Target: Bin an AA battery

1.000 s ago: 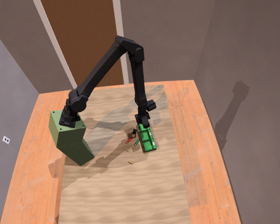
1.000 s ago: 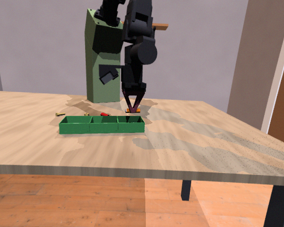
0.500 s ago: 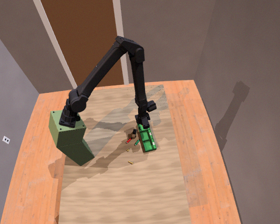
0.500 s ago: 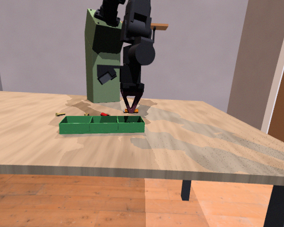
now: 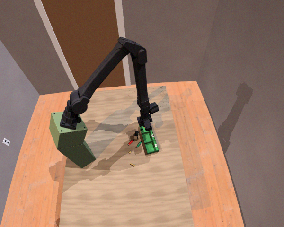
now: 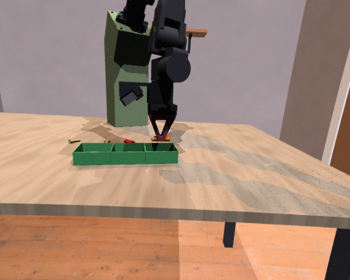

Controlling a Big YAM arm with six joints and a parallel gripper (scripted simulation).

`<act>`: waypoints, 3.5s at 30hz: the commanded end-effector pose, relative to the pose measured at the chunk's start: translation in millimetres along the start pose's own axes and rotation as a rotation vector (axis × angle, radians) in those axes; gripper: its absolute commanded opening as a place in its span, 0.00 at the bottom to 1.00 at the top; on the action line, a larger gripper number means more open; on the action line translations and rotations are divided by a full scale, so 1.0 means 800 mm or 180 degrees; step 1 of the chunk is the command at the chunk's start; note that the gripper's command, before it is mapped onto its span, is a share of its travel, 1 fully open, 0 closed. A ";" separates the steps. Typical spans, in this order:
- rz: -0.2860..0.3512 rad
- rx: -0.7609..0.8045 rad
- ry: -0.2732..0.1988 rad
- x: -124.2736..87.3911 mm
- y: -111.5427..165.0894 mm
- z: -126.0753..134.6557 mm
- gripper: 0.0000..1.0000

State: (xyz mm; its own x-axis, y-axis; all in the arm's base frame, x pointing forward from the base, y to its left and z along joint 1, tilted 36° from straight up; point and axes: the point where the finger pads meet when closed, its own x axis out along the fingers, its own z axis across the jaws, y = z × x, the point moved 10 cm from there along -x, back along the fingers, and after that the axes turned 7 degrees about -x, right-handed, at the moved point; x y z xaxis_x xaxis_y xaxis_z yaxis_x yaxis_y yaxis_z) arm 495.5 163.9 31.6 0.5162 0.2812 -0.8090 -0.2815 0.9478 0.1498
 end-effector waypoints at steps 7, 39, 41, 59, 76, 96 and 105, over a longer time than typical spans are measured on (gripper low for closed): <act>0.0002 0.0008 -0.0003 0.025 0.005 -0.002 0.08; -0.0013 0.0007 -0.0013 0.036 0.001 0.003 0.27; 0.0003 0.0009 -0.0016 0.033 0.011 0.008 0.27; -0.0017 0.0009 -0.0022 0.007 0.001 0.007 0.27; -0.0023 0.0000 0.0056 -0.003 -0.004 -0.004 0.27; -0.0030 0.0010 0.0032 -0.003 -0.008 -0.005 0.27; -0.0014 -0.0013 -0.0023 -0.034 -0.003 0.004 1.00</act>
State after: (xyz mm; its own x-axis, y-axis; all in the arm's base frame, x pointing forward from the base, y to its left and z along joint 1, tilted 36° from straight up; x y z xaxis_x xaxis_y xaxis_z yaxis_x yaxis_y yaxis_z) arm 486.3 160.0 40.2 0.5132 0.2777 -0.8121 -0.2778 0.9490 0.1490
